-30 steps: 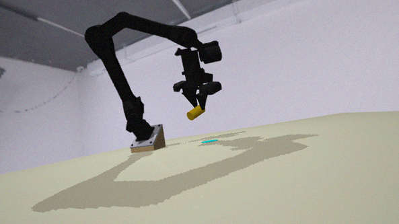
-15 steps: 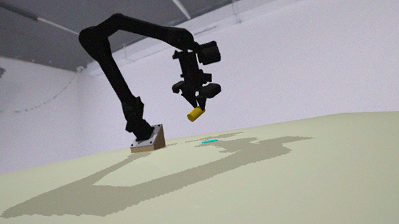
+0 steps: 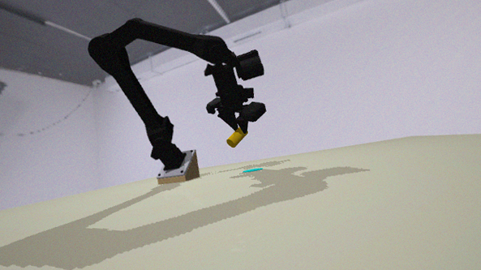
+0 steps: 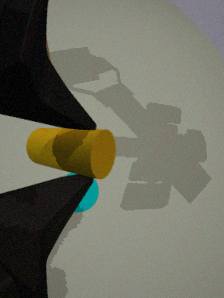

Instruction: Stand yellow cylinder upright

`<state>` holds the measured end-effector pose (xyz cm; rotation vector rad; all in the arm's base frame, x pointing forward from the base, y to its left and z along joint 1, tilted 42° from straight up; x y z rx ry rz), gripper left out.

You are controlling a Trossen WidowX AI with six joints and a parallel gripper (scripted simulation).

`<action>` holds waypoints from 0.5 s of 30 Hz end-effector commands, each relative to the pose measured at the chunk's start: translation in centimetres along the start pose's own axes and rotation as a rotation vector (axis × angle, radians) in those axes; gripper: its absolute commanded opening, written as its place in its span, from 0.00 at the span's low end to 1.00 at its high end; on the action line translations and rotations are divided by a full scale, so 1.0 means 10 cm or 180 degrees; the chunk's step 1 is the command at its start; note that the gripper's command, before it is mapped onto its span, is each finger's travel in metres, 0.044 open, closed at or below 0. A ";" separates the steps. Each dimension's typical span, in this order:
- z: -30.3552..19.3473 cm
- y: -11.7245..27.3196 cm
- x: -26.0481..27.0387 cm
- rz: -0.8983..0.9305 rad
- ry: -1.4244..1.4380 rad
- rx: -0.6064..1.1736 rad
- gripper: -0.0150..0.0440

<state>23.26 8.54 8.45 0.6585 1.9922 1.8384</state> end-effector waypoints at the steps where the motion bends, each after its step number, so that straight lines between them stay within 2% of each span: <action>1: -0.02 0.00 0.00 0.0032 0.0015 -0.0112 0.43; 15: -0.06 0.00 -0.01 0.0110 0.0053 -0.0423 0.43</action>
Point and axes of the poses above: the point midway between the two fingers, 35 mm back from their tips, its own y axis back along the fingers, its own x axis across the jaws, z = x × y, the point moved 4 cm from there along y, back along the fingers, and after that the axes turned 6 degrees about -y, right-handed, at the moved point
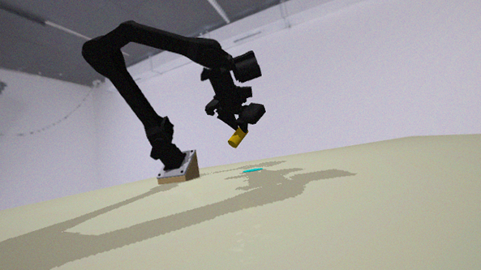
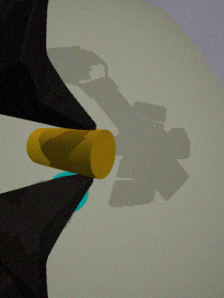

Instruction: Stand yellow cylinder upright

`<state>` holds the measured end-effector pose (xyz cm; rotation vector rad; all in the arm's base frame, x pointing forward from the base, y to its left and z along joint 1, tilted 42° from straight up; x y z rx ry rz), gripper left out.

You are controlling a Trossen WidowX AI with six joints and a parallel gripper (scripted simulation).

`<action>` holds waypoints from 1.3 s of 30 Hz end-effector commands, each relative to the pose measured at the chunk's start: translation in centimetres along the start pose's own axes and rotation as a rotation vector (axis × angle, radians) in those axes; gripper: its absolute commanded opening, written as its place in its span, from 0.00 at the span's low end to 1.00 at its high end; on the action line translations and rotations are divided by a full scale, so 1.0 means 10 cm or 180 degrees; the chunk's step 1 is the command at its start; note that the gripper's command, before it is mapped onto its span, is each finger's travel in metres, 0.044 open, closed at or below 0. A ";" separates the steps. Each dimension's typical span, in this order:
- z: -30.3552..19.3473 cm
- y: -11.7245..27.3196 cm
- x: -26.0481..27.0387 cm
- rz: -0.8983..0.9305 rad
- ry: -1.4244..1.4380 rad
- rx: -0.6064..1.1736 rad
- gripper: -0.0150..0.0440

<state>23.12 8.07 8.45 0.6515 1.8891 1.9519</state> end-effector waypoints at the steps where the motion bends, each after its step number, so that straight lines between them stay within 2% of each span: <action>1: -0.02 0.01 0.00 0.0020 0.0021 -0.0115 0.43; 39: -0.12 0.05 -0.03 0.0060 0.0202 -0.0979 0.43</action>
Point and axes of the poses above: the point midway between the two fingers, 35 mm back from their tips, its own y axis back along the fingers, its own x axis across the jaws, z = x × y, the point moved 4 cm from there along y, back along the fingers, and after that the axes turned 6 degrees about -y, right-handed, at the moved point
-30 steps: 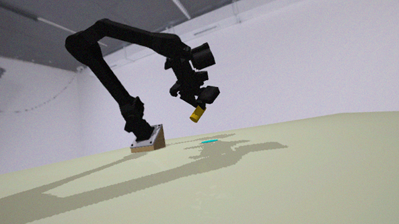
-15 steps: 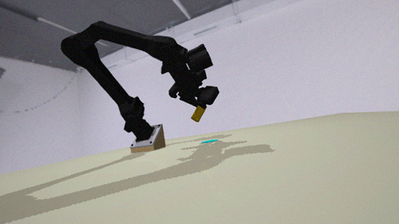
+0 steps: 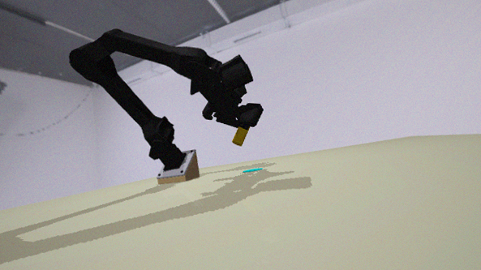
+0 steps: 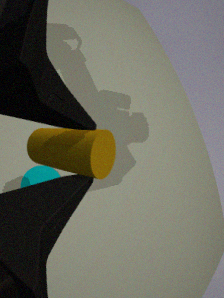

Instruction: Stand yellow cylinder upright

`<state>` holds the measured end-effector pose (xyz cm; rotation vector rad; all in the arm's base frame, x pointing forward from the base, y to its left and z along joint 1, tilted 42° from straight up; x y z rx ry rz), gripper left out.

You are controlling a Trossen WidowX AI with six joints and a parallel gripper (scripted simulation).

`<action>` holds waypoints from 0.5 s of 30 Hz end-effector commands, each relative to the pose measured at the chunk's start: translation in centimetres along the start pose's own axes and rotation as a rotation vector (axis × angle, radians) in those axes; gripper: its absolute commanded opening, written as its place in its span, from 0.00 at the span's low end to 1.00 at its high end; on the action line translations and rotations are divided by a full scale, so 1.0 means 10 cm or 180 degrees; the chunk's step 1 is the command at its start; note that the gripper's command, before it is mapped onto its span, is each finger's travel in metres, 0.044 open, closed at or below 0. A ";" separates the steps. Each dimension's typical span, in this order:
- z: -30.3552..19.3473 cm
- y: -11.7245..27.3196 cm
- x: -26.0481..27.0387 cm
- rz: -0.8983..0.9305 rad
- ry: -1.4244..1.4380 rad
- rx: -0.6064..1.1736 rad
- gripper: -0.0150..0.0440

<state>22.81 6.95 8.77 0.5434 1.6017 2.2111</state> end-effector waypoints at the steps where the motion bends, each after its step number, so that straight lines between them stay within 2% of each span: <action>1: -0.01 0.01 0.01 -0.0009 0.0040 -0.0115 0.43; 15: -0.04 0.05 0.00 -0.0047 0.0165 -0.0427 0.43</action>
Point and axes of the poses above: the point midway between the two fingers, 35 mm back from their tips, its own y axis back along the fingers, its own x axis across the jaws, z = x × y, the point moved 4 cm from there along y, back along the fingers, and after that the axes turned 6 degrees about -y, right-handed, at the moved point
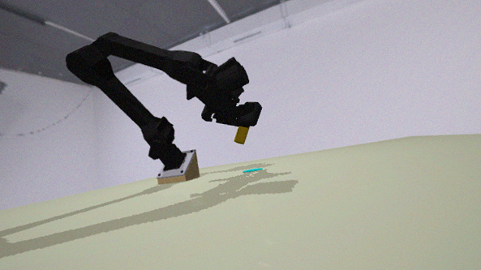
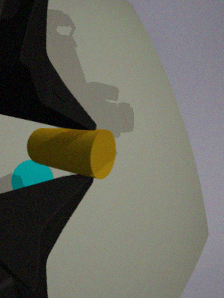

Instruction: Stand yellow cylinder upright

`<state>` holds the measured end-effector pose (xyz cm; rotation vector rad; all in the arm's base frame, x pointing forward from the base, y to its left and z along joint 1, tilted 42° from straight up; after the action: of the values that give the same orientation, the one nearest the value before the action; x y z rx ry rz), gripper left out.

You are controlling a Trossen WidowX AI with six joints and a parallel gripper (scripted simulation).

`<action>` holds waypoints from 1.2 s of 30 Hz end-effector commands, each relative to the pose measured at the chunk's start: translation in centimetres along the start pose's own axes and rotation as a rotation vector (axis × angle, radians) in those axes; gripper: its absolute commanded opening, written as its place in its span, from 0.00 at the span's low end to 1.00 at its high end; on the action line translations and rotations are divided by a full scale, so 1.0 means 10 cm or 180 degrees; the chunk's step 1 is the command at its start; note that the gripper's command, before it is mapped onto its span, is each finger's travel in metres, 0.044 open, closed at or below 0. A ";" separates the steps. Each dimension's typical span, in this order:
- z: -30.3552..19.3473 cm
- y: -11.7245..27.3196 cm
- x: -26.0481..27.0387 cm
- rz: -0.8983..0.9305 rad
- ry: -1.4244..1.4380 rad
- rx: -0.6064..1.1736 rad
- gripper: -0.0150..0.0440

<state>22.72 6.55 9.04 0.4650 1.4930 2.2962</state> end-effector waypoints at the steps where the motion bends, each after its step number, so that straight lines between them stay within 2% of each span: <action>1: -0.01 0.02 0.01 -0.0019 0.0053 -0.0114 0.43; 36: -0.06 0.14 0.00 -0.0246 0.0448 -0.0853 0.43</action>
<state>22.37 5.59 9.93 0.2078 1.2403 2.4485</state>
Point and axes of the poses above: the point midway between the two fingers, 35 mm back from their tips, its own y axis back along the fingers, its own x axis across the jaws, z = x × y, the point moved 4 cm from there along y, back along the fingers, and after that the axes turned 6 degrees about -y, right-handed, at the moved point
